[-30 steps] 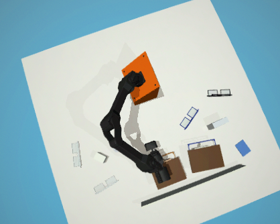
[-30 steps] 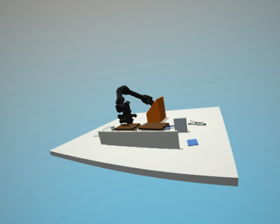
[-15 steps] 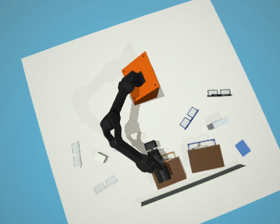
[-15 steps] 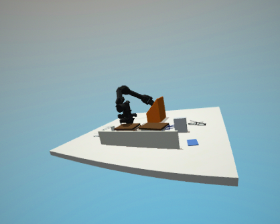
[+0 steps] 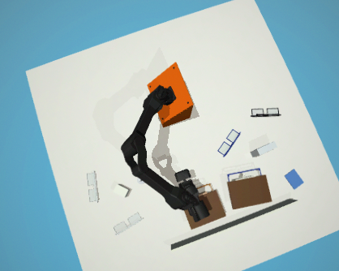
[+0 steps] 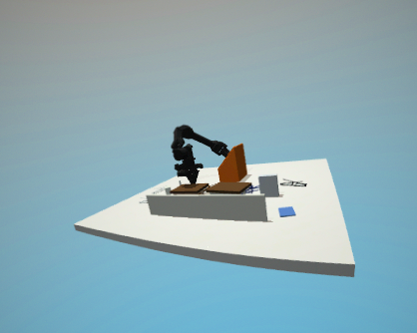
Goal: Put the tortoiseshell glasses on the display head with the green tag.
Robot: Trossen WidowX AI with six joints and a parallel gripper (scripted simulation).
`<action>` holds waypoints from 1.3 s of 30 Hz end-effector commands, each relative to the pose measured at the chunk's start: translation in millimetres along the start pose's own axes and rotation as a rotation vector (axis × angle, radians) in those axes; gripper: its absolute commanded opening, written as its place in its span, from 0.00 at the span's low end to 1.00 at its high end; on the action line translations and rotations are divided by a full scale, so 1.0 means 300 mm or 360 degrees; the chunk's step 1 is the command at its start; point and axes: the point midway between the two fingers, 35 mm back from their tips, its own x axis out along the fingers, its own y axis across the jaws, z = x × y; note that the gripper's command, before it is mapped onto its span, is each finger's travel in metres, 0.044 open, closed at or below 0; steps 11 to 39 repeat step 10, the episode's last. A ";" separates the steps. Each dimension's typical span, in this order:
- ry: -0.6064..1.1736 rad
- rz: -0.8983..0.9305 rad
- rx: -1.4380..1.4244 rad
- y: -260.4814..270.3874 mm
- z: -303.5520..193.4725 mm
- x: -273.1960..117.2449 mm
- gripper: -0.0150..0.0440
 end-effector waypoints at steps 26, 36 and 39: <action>-0.0004 0.0002 0.0003 -0.131 -0.001 -0.038 0.44; -0.0004 0.0002 0.0003 -0.131 -0.001 -0.038 0.44; -0.0004 0.0002 0.0003 -0.131 -0.001 -0.038 0.44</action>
